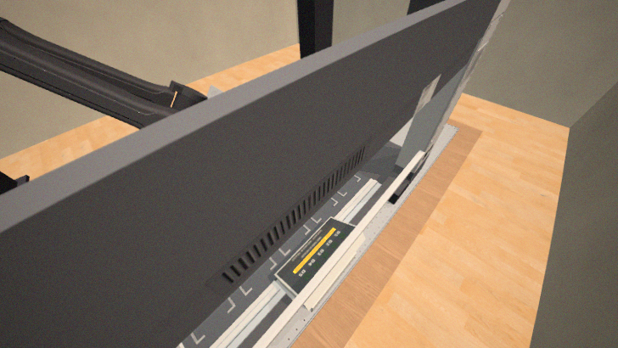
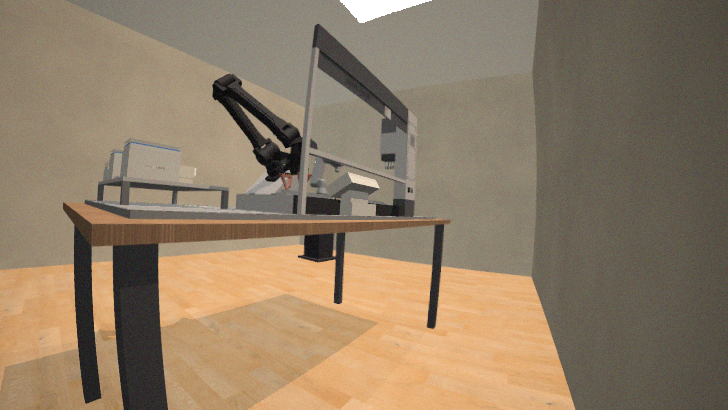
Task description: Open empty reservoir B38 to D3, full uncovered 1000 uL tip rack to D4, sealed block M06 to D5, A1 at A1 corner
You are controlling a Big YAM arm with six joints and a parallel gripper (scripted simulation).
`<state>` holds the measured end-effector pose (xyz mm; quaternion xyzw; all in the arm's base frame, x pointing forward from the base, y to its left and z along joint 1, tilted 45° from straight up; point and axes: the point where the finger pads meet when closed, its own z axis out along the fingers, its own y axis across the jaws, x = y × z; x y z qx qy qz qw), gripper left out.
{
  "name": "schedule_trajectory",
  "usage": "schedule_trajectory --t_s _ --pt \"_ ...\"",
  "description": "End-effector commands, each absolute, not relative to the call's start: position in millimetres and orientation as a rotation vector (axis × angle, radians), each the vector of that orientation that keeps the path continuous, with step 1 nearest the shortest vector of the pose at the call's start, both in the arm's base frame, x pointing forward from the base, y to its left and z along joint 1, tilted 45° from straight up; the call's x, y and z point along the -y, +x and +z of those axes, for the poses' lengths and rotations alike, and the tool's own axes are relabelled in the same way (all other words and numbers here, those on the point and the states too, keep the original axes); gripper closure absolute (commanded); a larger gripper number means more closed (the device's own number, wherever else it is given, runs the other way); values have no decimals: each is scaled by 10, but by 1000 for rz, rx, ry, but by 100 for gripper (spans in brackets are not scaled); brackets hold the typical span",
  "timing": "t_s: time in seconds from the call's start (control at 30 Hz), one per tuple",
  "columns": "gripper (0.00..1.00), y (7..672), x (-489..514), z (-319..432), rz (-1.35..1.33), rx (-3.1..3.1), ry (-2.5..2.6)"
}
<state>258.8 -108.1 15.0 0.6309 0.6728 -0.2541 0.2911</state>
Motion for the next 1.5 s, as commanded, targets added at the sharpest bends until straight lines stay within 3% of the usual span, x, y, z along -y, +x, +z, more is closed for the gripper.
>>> schedule_trajectory --t_s 0.0,1.47 --pt "0 2599 1128 106 -684 -1805 1670" --pt "0 2655 1601 -357 -680 -1804 1671"
